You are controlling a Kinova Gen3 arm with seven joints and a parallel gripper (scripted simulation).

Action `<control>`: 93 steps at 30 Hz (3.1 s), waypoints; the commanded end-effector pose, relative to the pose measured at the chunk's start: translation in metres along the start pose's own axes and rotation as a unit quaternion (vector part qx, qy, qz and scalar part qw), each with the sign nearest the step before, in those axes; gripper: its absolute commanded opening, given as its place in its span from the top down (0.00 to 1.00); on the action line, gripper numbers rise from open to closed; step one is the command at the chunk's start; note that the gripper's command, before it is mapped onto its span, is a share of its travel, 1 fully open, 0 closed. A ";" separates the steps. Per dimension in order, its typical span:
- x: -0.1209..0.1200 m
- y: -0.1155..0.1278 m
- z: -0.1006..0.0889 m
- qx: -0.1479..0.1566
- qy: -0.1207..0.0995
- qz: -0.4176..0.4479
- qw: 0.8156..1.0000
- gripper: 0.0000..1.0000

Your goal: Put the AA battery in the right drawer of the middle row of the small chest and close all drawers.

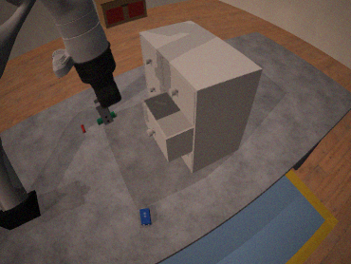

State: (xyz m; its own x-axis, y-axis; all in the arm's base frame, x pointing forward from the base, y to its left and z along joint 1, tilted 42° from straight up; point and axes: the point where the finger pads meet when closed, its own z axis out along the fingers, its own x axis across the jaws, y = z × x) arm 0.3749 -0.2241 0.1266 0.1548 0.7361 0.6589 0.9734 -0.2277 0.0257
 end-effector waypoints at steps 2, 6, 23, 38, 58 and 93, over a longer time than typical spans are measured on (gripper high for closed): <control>0.002 -0.003 -0.004 -0.032 -0.001 0.004 0.999 0.69; 0.002 -0.004 -0.004 -0.078 -0.001 0.005 0.997 0.69; 0.003 -0.009 0.001 -0.292 0.002 0.002 0.956 0.69; 0.004 -0.011 0.003 -0.432 0.004 0.002 0.902 0.69; 0.004 -0.013 0.004 -0.528 0.003 0.002 0.849 0.69; 0.003 0.006 0.005 -0.537 0.001 0.003 0.844 0.69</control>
State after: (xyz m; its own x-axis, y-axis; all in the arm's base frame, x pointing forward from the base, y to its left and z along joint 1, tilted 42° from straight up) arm 0.3767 -0.2219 0.1238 0.1677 0.7272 0.6656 0.2546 -0.6842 0.6834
